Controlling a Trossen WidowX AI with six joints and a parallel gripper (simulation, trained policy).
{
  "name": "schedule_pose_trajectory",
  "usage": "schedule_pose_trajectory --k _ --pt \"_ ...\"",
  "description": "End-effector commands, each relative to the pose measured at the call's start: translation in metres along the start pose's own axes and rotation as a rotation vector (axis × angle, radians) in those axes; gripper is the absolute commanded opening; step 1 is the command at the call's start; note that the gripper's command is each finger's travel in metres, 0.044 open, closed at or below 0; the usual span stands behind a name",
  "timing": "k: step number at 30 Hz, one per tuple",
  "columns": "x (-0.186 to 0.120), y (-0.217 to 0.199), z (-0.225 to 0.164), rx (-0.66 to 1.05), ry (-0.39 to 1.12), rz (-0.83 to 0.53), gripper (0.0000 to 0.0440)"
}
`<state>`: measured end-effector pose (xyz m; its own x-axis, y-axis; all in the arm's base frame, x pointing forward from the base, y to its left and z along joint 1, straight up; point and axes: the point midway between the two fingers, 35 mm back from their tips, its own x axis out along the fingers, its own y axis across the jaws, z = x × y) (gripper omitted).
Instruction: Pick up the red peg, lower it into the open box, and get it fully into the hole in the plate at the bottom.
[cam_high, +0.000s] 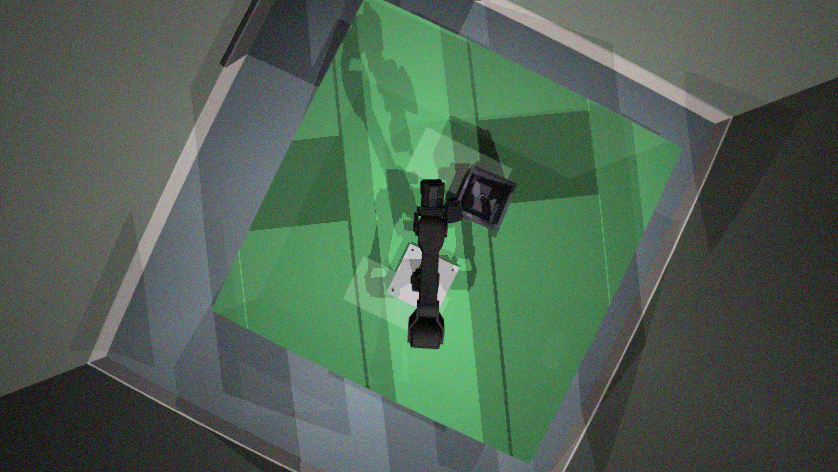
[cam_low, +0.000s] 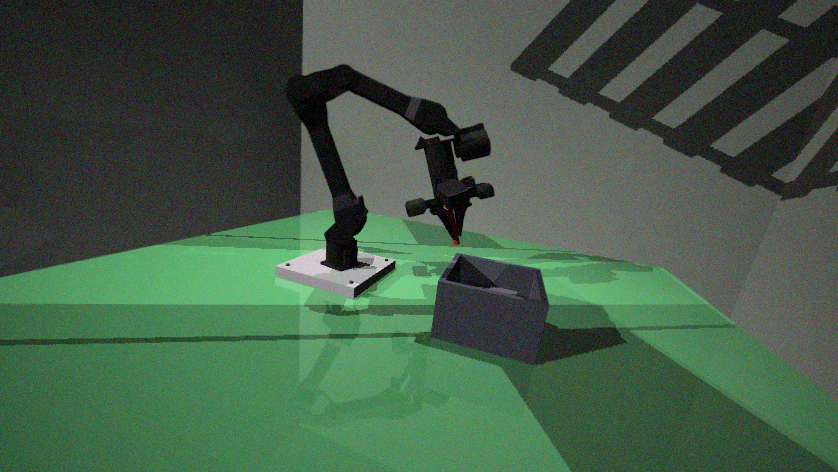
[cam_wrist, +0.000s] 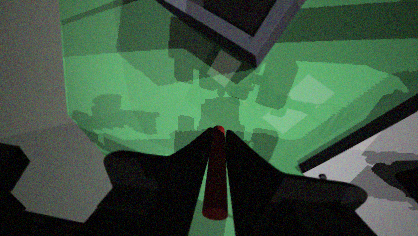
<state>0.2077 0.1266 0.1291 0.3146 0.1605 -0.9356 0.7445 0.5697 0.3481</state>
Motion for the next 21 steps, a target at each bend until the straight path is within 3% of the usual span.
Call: schedule_pose_trajectory --k 1,21 --pt "-0.007 0.007 0.019 0.004 -0.042 0.009 0.0000" --pt "-0.007 0.022 0.103 0.106 -0.175 0.012 0.0000"
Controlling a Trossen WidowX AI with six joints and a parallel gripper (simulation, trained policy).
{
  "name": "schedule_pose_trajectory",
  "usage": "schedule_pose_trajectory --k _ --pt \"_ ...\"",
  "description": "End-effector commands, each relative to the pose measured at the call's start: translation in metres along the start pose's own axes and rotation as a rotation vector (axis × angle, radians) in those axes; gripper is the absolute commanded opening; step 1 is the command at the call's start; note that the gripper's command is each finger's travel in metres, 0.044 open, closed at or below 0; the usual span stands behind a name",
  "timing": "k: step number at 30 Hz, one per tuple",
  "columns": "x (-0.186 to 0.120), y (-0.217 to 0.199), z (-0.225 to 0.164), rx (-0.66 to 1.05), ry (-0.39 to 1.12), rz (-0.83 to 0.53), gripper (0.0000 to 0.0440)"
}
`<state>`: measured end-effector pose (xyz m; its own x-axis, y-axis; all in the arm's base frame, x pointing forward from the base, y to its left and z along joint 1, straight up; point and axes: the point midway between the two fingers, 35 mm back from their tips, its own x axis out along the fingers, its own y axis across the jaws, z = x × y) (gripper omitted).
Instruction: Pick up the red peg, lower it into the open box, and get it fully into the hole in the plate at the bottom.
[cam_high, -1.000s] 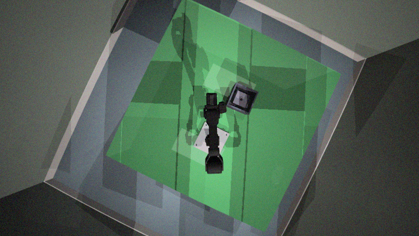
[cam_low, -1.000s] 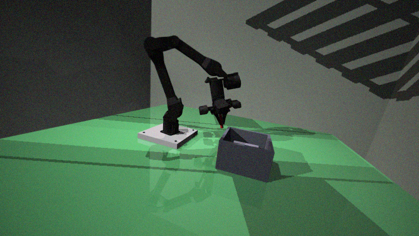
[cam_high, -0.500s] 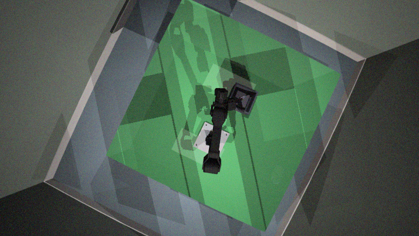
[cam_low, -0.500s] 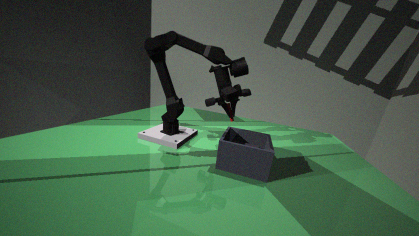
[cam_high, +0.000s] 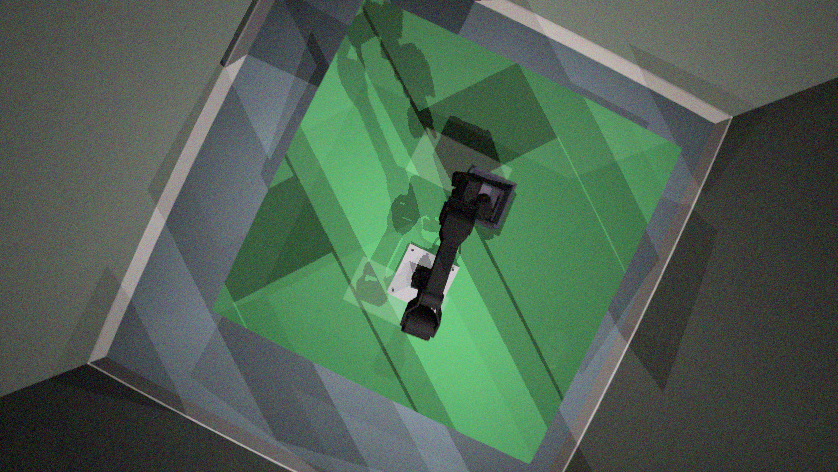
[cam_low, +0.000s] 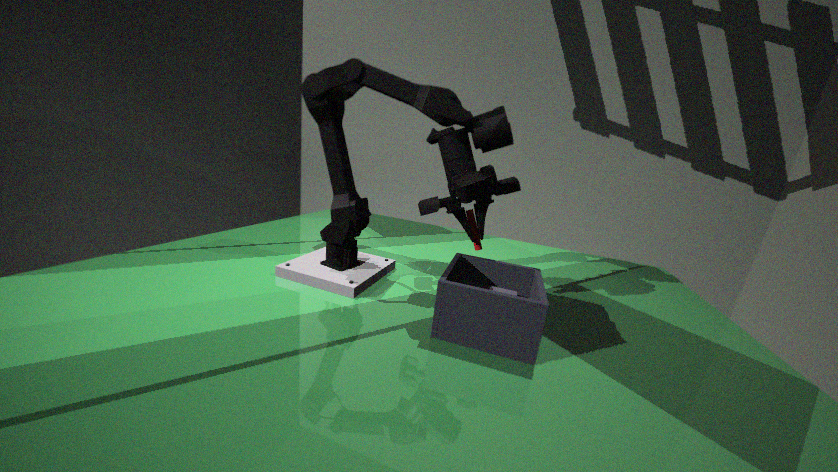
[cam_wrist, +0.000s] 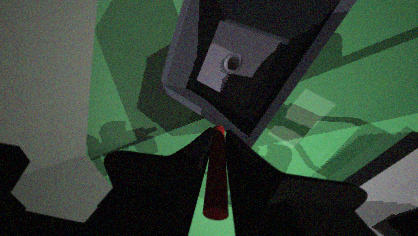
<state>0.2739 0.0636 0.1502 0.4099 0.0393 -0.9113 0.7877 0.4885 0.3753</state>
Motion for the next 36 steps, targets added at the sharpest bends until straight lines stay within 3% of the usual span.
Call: schedule_pose_trajectory --k 1,16,31,33,36 --pt "0.005 0.002 0.015 0.016 -0.025 -0.006 0.0000" --pt "0.031 0.003 0.058 0.089 -0.057 -0.033 0.0005" --pt "0.068 -0.005 0.073 0.106 -0.012 -0.106 0.0017" --pt "0.073 -0.006 0.074 0.099 -0.008 -0.120 0.0033" --pt "0.080 -0.008 0.076 0.085 -0.003 -0.138 0.0105"
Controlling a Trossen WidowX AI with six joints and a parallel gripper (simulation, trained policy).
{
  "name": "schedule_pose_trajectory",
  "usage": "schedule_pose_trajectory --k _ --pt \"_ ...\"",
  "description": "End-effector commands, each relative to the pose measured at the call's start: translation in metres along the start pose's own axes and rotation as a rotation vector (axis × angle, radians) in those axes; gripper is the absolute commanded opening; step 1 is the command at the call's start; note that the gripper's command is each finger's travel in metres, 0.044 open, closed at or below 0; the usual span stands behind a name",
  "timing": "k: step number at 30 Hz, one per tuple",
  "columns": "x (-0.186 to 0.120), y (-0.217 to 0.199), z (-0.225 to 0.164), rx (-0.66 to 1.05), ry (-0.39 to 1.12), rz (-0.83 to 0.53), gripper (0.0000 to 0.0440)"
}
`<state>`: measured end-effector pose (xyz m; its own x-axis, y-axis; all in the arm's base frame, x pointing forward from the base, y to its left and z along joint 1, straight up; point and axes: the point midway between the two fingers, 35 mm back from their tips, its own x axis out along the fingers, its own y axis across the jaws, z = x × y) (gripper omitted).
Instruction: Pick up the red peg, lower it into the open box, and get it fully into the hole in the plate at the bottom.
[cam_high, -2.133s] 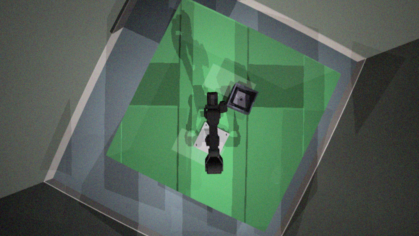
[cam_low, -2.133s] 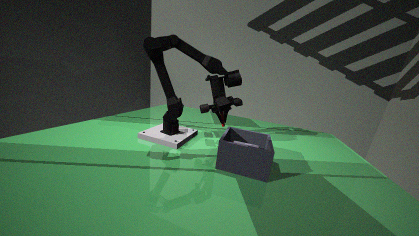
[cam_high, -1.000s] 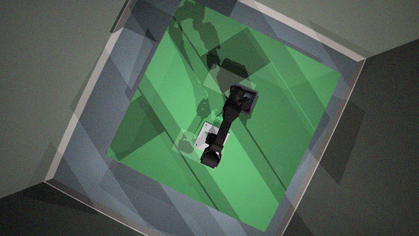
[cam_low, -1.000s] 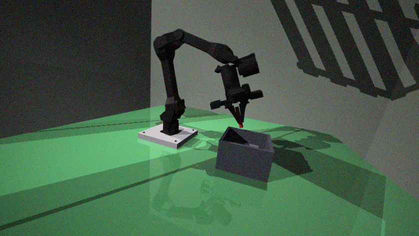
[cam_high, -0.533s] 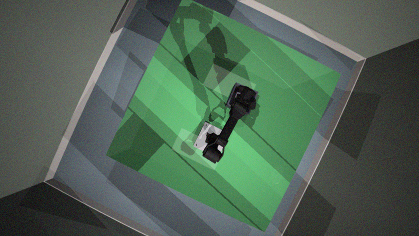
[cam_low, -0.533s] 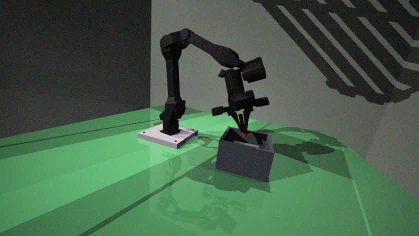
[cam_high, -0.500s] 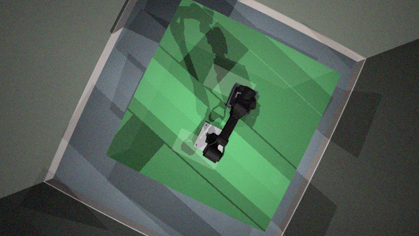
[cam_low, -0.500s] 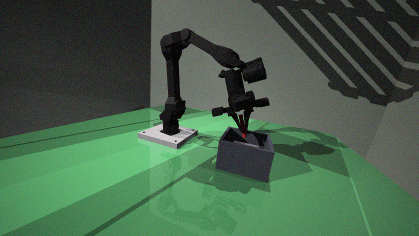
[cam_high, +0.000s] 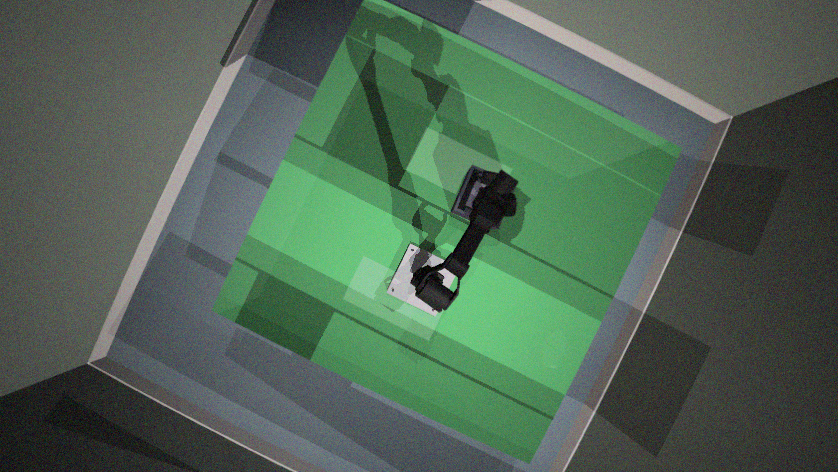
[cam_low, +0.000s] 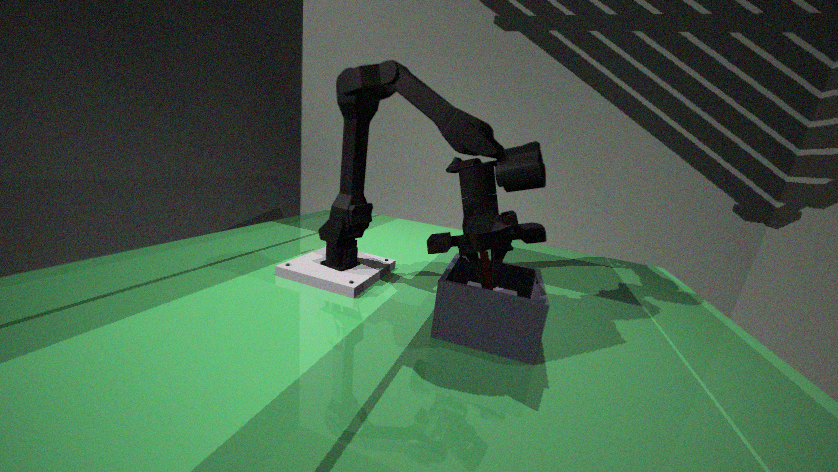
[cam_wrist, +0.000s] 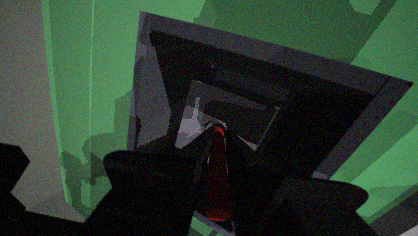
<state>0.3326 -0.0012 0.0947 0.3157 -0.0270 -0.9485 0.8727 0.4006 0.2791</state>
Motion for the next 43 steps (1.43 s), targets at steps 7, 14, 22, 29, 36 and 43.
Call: schedule_pose_trajectory --k 7,14,22,29,36,43 --pt "0.015 0.000 0.009 -0.044 0.014 -0.065 0.0168" --pt "0.014 0.014 0.020 -0.063 0.018 -0.064 0.0167" --pt "0.015 0.025 0.033 -0.076 0.034 -0.071 0.0161" --pt "0.016 0.029 0.045 -0.080 0.046 -0.085 0.0153" --pt "0.017 0.029 0.059 -0.077 0.057 -0.102 0.0145" --pt "0.015 0.026 0.078 -0.070 0.043 -0.121 0.0142"
